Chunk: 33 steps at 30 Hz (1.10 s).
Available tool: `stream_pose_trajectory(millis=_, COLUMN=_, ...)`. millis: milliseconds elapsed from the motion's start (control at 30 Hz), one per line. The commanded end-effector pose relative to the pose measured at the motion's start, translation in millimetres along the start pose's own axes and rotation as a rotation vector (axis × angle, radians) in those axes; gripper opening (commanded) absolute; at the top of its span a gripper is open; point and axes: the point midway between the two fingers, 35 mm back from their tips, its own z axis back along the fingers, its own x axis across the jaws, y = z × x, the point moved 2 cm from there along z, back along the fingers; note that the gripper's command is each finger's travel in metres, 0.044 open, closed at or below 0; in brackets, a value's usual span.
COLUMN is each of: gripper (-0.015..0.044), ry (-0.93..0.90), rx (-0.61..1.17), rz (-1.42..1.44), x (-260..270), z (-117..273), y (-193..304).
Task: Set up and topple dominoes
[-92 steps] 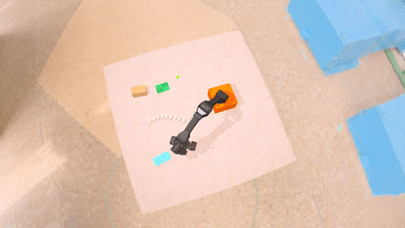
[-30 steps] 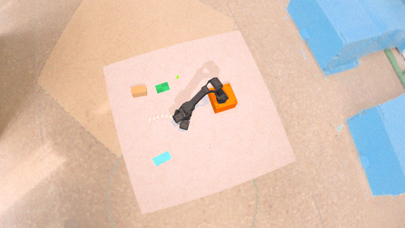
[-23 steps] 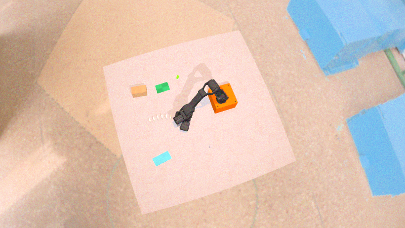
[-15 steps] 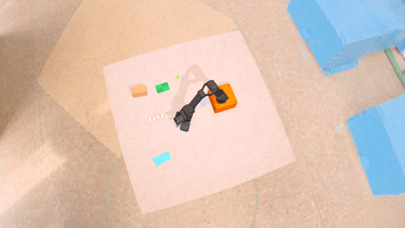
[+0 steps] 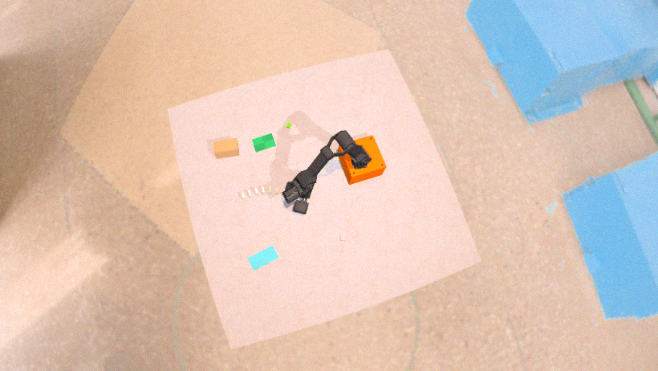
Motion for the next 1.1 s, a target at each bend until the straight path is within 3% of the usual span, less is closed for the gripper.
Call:
stream_pose_trajectory(millis=0, gripper=0.0396, ry=0.003, rx=-0.005, rz=0.004, x=0, z=0, y=-1)
stream_pose_trajectory(millis=67, gripper=0.044, ry=0.003, rx=-0.005, rz=0.004, x=0, z=0, y=-1)
stream_pose_trajectory(millis=200, gripper=0.044, ry=0.002, rx=-0.005, rz=0.003, x=2, z=11, y=-2)
stream_pose_trajectory(millis=333, gripper=0.044, ry=0.0, rx=-0.003, rz=0.001, x=6, z=82, y=-5)
stream_pose_trajectory(millis=467, gripper=0.044, ry=-0.001, rx=0.0, rz=0.0, x=1, z=127, y=0)
stream_pose_trajectory(millis=733, gripper=0.044, ry=-0.001, rx=0.0, rz=0.0, x=1, z=130, y=0)
stream_pose_trajectory(millis=833, gripper=0.0361, ry=-0.001, rx=-0.001, rz=0.156, x=2, z=124, y=3)
stream_pose_trajectory(millis=1067, gripper=0.0177, ry=0.001, rx=-0.001, rz=0.893, x=3, z=94, y=20)
